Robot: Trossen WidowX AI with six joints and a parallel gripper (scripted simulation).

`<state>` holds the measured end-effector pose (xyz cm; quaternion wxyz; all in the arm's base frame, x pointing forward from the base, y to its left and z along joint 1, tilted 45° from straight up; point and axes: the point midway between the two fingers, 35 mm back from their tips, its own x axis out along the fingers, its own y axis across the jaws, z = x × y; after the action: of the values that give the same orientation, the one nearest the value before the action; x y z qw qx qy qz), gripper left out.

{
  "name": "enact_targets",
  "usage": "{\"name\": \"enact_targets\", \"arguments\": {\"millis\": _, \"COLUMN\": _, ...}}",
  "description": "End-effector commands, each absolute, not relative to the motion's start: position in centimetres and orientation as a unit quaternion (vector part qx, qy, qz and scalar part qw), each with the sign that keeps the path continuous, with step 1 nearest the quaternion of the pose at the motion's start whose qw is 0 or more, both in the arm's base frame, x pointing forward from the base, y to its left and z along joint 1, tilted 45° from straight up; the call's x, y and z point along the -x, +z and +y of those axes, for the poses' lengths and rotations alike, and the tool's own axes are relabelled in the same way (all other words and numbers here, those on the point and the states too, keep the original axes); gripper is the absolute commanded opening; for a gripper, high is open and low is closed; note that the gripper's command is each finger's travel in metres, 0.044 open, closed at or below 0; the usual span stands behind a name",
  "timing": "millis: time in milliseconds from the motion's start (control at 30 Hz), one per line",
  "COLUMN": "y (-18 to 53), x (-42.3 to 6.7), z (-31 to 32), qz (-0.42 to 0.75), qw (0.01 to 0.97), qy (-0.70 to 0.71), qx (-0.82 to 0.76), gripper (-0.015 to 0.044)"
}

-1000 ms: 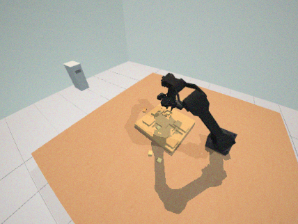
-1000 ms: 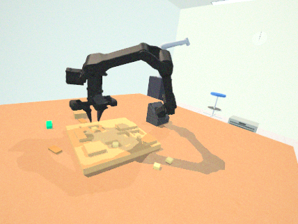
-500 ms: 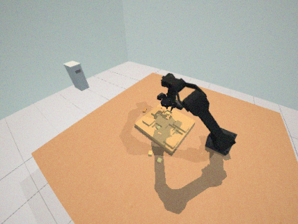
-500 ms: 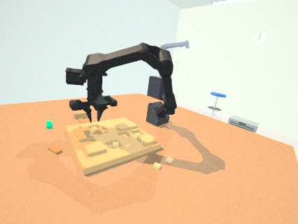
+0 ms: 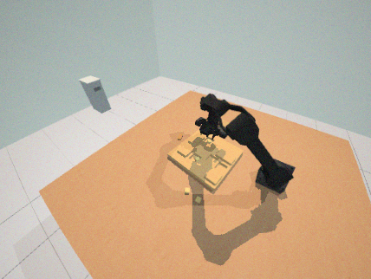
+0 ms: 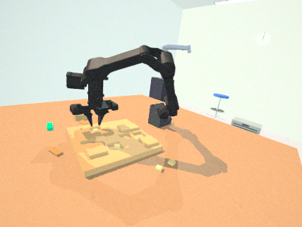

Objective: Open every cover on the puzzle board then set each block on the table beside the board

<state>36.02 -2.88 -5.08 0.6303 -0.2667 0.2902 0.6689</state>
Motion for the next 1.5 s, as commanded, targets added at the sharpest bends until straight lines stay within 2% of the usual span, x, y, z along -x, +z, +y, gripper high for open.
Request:
{"name": "enact_targets", "arguments": {"millis": 0, "y": -5.4, "x": -36.0, "z": -2.3, "qz": 0.289, "qw": 0.630, "qy": 0.670, "qx": 0.264, "gripper": 0.0144}}
{"name": "enact_targets", "arguments": {"millis": 967, "y": -6.5, "x": -35.9, "z": -1.1, "qz": 0.289, "qw": 0.630, "qy": 0.670, "qx": 0.264, "gripper": 0.0144}}
{"name": "enact_targets", "arguments": {"millis": 1267, "y": -6.4, "x": -35.9, "z": -1.4, "qz": 0.290, "qw": 0.630, "qy": 0.670, "qx": 0.266, "gripper": 0.0084}}
{"name": "enact_targets", "arguments": {"millis": 1467, "y": -6.4, "x": -35.9, "z": -1.4, "qz": 0.290, "qw": 0.630, "qy": 0.670, "qx": 0.266, "gripper": 0.0080}}
